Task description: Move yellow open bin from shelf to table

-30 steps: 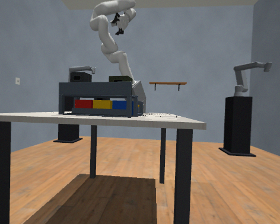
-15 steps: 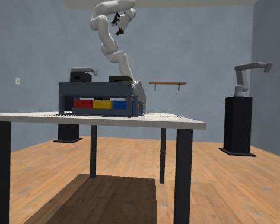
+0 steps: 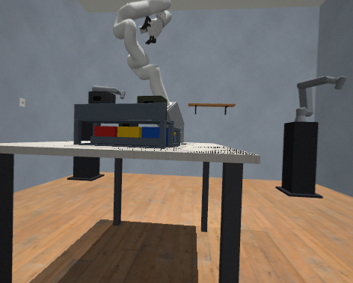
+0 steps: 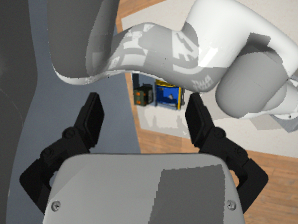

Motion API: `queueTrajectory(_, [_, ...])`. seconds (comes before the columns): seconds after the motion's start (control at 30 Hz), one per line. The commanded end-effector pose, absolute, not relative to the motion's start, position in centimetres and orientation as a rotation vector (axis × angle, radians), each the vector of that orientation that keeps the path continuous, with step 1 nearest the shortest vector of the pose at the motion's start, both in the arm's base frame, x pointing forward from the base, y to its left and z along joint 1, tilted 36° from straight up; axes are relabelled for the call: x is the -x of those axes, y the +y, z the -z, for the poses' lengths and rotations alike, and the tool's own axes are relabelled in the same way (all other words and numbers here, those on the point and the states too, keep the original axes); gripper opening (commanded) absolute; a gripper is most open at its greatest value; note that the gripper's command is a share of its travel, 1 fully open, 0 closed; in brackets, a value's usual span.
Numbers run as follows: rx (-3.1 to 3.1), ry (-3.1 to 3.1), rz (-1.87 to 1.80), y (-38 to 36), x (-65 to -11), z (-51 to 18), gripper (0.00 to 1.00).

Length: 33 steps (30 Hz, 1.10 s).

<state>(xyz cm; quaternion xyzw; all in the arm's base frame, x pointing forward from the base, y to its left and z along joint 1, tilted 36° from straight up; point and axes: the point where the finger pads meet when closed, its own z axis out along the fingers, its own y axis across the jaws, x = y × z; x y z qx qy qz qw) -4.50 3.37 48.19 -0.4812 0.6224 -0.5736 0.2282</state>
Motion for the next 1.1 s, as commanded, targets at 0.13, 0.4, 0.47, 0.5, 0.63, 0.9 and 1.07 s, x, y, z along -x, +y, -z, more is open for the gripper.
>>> queueTrajectory(0.13, [1.082,1.840,1.394,7.4,4.1,-45.3,1.00])
queueTrajectory(0.4, [1.082,1.840,1.394,7.4,4.1,-45.3,1.00])
queueTrajectory(0.47, [1.082,1.840,1.394,7.4,4.1,-45.3,1.00])
queueTrajectory(0.5, [1.082,1.840,1.394,7.4,4.1,-45.3,1.00])
queueTrajectory(0.63, [0.888,1.917,1.240,10.6,3.8,-43.0,1.00])
queueTrajectory(0.9, [0.839,1.933,1.201,11.5,3.8,-42.4,1.00])
queueTrajectory(1.07, [0.839,1.933,1.201,11.5,3.8,-42.4,1.00])
